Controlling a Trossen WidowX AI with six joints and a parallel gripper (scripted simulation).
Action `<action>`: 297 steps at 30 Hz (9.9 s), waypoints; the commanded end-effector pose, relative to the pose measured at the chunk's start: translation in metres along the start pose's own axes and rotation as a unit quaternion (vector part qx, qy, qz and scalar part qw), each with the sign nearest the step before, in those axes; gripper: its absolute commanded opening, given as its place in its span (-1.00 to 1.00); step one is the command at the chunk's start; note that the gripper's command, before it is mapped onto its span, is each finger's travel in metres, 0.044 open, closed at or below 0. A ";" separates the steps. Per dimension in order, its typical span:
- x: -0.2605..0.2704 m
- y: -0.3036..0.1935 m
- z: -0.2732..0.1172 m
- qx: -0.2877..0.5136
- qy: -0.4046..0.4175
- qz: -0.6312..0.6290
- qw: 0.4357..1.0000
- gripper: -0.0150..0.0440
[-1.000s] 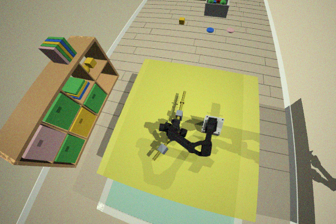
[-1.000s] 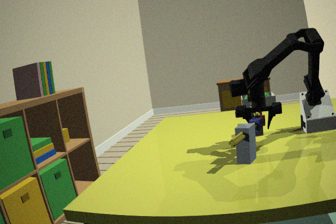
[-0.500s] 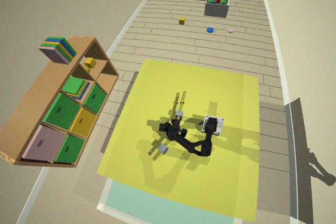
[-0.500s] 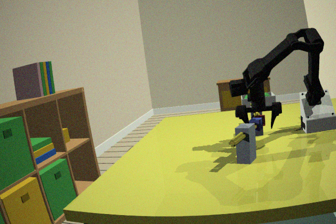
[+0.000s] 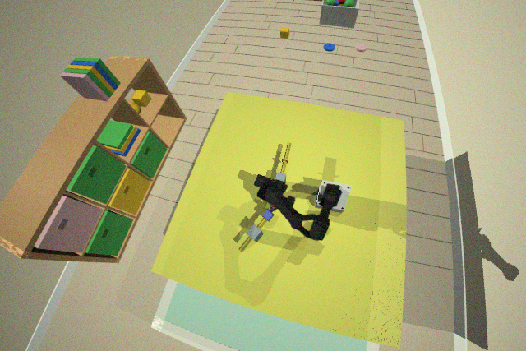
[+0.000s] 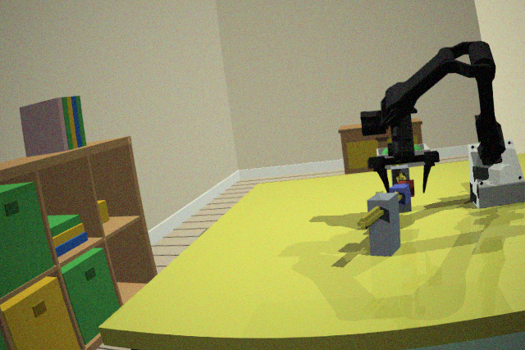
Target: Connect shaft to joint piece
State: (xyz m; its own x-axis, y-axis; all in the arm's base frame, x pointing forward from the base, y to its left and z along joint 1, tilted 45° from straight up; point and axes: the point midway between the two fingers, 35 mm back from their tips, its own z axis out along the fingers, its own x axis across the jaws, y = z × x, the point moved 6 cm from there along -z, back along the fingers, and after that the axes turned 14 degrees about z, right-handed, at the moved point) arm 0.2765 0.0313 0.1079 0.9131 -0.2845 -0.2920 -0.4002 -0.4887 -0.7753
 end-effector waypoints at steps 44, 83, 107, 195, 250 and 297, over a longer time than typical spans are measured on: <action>-0.001 -0.033 -0.104 -0.072 -0.004 -0.550 0.832 1.00; 0.007 0.042 -0.112 -0.080 -0.039 -0.661 0.745 1.00; 0.010 0.051 -0.104 -0.059 -0.004 -0.343 0.937 1.00; 0.001 0.008 0.024 -0.024 0.010 0.000 1.000 0.56; 0.001 0.008 0.024 -0.024 0.010 0.000 1.000 0.12; 0.001 0.008 0.024 -0.026 0.011 -0.001 1.000 0.04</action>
State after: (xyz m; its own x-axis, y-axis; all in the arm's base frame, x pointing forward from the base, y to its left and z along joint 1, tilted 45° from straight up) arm 0.2763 0.0467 0.0884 0.9124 -0.3009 -0.2774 -0.4020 -0.5317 -0.7455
